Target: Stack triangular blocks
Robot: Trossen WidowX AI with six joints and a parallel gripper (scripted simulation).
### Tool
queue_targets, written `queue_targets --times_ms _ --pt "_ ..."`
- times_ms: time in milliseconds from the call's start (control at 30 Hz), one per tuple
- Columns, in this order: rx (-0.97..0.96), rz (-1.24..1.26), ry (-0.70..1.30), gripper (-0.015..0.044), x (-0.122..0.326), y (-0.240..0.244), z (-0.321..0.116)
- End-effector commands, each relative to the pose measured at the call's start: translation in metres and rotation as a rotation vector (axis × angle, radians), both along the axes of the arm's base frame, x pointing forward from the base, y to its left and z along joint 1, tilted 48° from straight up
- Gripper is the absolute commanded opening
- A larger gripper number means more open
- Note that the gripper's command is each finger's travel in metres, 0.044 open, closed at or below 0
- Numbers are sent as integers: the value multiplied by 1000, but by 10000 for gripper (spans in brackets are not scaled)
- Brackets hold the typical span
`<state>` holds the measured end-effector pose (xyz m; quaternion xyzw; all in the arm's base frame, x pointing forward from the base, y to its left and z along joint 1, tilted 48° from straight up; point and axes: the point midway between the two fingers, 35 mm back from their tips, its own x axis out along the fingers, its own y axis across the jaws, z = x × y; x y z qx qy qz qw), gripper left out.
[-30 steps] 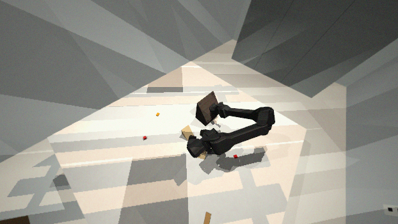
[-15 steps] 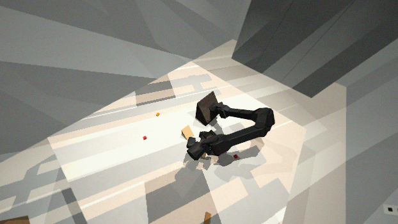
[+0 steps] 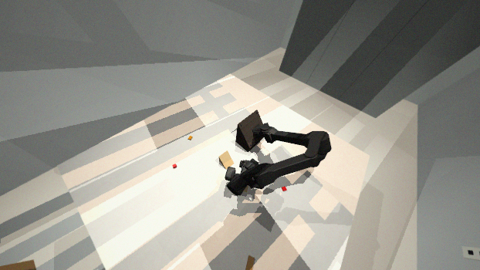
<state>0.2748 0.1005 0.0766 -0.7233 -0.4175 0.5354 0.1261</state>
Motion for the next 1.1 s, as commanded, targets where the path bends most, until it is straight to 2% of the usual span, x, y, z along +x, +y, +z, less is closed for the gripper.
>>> queue_targets --times_ms 0,267,467,700,1000,1067 --pt "5 -3 11 440 -2 4 -5" --pt "10 -3 11 440 -2 12 -12" --pt "10 -3 11 282 -2 12 -12" --pt "10 -3 11 236 -2 12 -12" --pt "7 -1 8 0 -3 -2 0" --pt "6 0 7 0 -4 -8 6"
